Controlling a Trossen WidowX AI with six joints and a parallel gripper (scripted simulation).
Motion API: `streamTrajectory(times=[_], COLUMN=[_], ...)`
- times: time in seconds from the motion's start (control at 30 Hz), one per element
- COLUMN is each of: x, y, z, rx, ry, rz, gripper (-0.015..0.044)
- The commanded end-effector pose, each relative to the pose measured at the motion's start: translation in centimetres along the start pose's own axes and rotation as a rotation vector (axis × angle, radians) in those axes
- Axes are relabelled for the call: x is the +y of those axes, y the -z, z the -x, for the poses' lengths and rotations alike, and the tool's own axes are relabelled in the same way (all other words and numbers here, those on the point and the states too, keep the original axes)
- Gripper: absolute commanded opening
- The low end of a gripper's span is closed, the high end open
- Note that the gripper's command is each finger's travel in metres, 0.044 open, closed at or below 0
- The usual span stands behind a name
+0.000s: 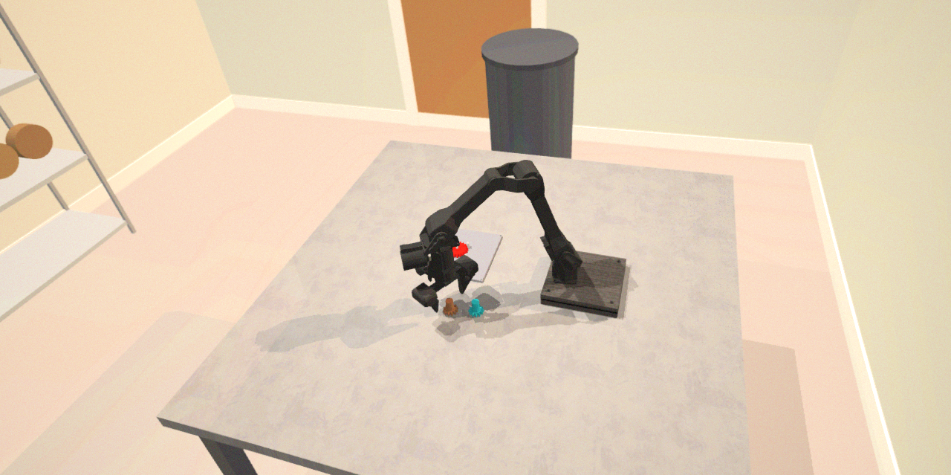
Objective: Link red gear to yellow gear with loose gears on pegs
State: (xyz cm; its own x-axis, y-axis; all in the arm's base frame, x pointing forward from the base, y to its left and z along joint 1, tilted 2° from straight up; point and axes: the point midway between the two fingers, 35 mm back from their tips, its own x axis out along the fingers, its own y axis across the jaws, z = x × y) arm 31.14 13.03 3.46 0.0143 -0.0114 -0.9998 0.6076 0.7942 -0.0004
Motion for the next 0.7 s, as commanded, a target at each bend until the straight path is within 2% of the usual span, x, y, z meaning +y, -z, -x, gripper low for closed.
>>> streamTrajectory(times=[0.0, 0.17, 0.63, 0.67], x=[-0.12, -0.13, -0.13, -0.13], y=[0.01, 0.01, 0.01, 0.01], z=[-0.69, -0.71, -0.71, -0.71], rx=[0.000, 0.000, 0.000, 0.000], ry=[0.005, 0.005, 0.005, 0.005], rz=[-0.006, -0.006, -0.006, -0.006], gripper=[0.0440, 0.0440, 0.0072, 0.0066])
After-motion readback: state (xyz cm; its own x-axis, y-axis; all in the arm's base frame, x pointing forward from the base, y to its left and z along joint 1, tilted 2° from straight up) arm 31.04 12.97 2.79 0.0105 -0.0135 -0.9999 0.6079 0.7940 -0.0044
